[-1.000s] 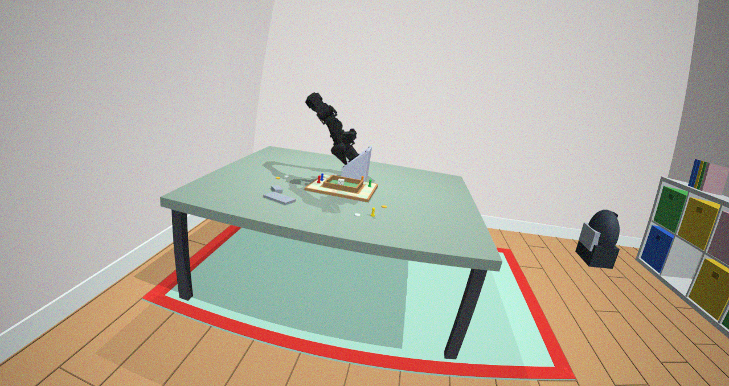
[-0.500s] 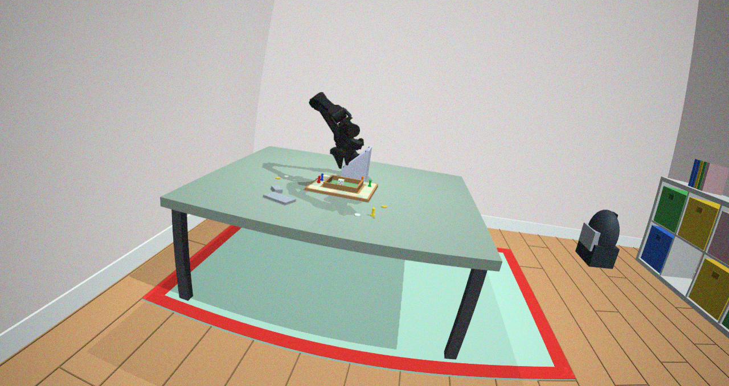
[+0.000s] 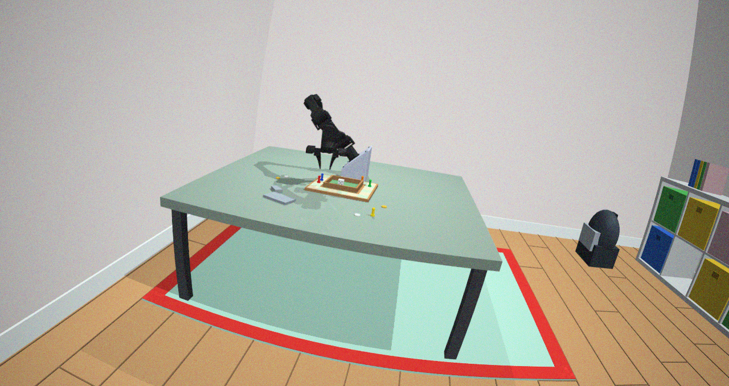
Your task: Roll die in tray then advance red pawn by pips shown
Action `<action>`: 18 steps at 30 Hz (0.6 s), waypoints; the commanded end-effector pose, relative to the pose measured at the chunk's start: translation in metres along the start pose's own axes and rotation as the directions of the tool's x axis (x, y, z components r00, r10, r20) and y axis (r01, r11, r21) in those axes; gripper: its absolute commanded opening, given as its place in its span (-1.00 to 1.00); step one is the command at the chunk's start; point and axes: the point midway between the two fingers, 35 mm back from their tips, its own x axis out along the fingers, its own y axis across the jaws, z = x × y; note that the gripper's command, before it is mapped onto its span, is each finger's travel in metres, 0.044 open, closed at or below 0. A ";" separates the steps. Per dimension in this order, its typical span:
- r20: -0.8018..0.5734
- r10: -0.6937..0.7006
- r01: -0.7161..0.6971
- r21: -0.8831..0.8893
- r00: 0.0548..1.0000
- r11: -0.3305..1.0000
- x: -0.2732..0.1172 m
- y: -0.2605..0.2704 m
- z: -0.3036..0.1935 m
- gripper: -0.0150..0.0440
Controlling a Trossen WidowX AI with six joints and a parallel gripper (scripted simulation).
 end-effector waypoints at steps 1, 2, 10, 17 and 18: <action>0.009 -0.028 0.024 0.292 1.000 0.956 0.002 -0.022 -0.002 0.19; 0.009 -0.028 0.024 0.292 1.000 0.956 0.002 -0.022 -0.002 0.19; 0.009 -0.028 0.024 0.292 1.000 0.956 0.002 -0.022 -0.002 0.19; 0.009 -0.028 0.025 0.292 1.000 0.956 0.017 -0.023 -0.002 0.19; 0.009 -0.028 0.025 0.292 1.000 0.956 0.017 -0.023 -0.002 0.19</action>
